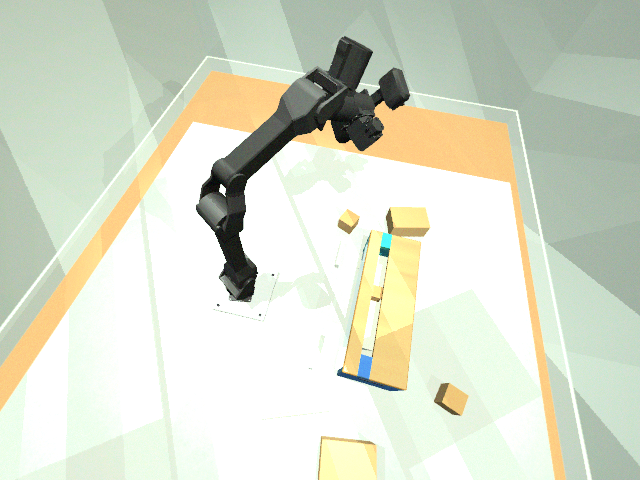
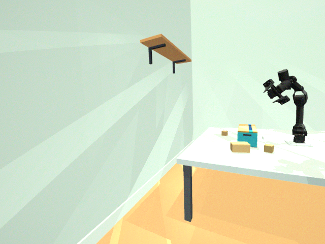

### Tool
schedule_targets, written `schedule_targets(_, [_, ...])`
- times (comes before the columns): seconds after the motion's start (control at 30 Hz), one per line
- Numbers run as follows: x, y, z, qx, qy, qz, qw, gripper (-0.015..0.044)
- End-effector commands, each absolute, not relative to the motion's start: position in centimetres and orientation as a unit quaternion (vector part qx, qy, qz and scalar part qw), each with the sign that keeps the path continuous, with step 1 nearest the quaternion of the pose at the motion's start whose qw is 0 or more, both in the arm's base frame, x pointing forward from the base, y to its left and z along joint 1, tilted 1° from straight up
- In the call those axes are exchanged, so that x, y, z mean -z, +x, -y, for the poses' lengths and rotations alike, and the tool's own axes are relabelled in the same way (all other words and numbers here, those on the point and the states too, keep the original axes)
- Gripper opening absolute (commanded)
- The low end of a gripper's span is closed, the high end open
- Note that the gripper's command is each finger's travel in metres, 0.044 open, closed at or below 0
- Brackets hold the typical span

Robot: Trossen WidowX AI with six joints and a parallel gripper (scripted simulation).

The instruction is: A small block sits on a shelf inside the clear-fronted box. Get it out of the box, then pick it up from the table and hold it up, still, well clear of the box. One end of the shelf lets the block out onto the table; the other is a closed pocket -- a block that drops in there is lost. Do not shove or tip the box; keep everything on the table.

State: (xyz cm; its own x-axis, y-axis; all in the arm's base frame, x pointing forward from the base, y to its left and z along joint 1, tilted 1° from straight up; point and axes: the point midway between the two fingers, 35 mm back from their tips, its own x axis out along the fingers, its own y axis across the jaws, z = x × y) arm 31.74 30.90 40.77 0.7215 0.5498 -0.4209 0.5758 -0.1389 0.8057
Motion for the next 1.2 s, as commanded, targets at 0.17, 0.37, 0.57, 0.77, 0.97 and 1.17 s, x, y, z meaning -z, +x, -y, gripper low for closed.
schedule_targets(0.17, [-29.6, 36.5, -21.1, 0.256, 0.673, -0.364, 0.590, 0.0400])
schedule_targets(0.37, [-23.9, 36.3, -13.1, 0.418, 0.601, -0.369, 0.573, 0.0400])
schedule_targets(0.57, [-19.9, 33.5, -5.3, 0.569, 0.514, -0.384, 0.514, 0.0400])
schedule_targets(0.77, [-19.5, 33.1, -4.6, 0.584, 0.504, -0.387, 0.505, 0.0400])
schedule_targets(0.97, [-19.3, 33.1, -4.6, 0.585, 0.503, -0.387, 0.505, 0.0400])
schedule_targets(1.17, [-18.4, 33.3, -4.6, 0.585, 0.503, -0.387, 0.505, 0.0400])
